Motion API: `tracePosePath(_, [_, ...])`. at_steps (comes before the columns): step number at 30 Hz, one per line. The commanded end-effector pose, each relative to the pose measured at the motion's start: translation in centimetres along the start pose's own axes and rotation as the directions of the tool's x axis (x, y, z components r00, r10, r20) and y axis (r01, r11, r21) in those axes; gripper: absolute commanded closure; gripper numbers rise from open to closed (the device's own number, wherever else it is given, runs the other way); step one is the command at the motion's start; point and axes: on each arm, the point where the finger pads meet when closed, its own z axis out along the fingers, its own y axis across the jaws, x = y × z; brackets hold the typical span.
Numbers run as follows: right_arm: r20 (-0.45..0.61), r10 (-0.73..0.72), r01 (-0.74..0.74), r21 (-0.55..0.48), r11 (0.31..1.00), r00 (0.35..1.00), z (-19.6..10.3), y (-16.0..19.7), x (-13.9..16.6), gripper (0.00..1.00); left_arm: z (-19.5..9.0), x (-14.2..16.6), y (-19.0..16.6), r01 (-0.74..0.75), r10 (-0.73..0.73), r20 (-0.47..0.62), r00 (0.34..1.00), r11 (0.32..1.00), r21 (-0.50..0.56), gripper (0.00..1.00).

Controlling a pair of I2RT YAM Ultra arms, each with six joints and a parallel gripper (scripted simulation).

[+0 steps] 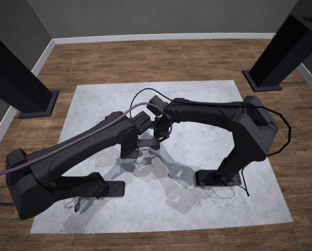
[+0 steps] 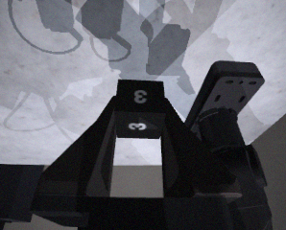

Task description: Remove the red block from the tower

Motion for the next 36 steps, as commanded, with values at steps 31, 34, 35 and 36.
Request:
tracePosePath(31, [-0.030,0.003,-0.004,-0.030,1.000,1.000,0.8,8.4,10.7,0.73,-1.0,-0.4,0.3,-0.004,0.005,0.033,0.999,1.000,-0.031,0.73])
tracePosePath(34, [-0.030,0.002,-0.003,-0.029,1.000,1.000,1.2,8.3,10.9,0.73,-1.0,-0.4,0.3,-0.004,0.005,0.033,0.999,1.000,-0.031,0.73])
tracePosePath(35, [-0.030,0.002,-0.003,-0.029,1.000,1.000,1.3,8.3,10.9,0.73,-1.0,-0.4,0.3,-0.004,0.005,0.033,0.999,1.000,-0.031,0.73])
tracePosePath(36, [-0.030,0.002,-0.003,-0.029,1.000,1.000,1.4,8.3,11.0,0.73,-1.0,-0.4,0.3,-0.004,0.005,0.033,0.999,1.000,-0.031,0.73])
